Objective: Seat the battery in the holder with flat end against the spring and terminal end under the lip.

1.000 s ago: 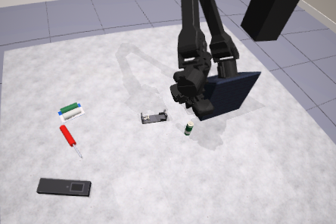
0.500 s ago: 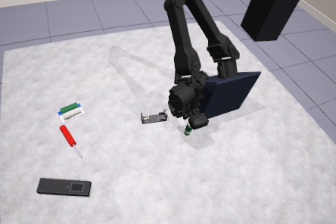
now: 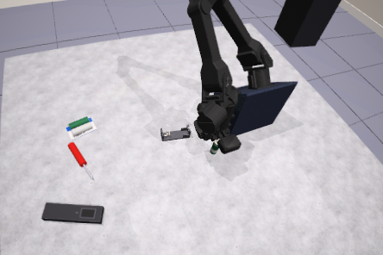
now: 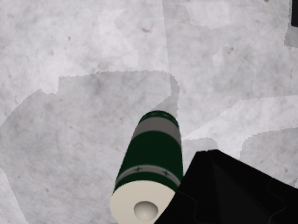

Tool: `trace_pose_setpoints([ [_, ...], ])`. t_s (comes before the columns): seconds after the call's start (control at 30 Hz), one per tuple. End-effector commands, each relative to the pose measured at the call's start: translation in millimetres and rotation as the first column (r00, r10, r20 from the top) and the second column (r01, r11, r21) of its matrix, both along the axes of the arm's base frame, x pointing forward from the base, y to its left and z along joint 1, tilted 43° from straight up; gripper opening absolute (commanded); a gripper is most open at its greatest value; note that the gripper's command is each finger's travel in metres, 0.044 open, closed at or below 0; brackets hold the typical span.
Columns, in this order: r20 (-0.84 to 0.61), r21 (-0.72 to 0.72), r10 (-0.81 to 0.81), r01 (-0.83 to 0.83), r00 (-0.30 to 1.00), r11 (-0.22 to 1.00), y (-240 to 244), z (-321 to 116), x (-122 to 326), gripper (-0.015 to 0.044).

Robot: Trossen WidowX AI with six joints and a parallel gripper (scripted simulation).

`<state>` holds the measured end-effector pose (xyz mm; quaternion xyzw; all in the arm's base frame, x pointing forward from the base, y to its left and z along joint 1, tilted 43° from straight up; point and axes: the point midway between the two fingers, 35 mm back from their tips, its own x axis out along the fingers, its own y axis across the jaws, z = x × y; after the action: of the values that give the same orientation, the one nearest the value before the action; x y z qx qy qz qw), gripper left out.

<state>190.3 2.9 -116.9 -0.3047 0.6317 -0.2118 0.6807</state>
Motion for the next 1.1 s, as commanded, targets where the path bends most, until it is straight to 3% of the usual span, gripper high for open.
trace_pose_setpoints([
  [0.0,0.002,0.005,-0.004,0.004,1.0,1.0,5.5,-4.5,0.0,0.0],
  [0.87,0.004,0.003,-0.006,0.006,1.0,1.0,31.8,-30.5,-6.2,0.0],
  [1.07,0.001,0.007,-0.002,0.002,1.0,1.0,59.7,-3.4,-7.5,0.0],
])
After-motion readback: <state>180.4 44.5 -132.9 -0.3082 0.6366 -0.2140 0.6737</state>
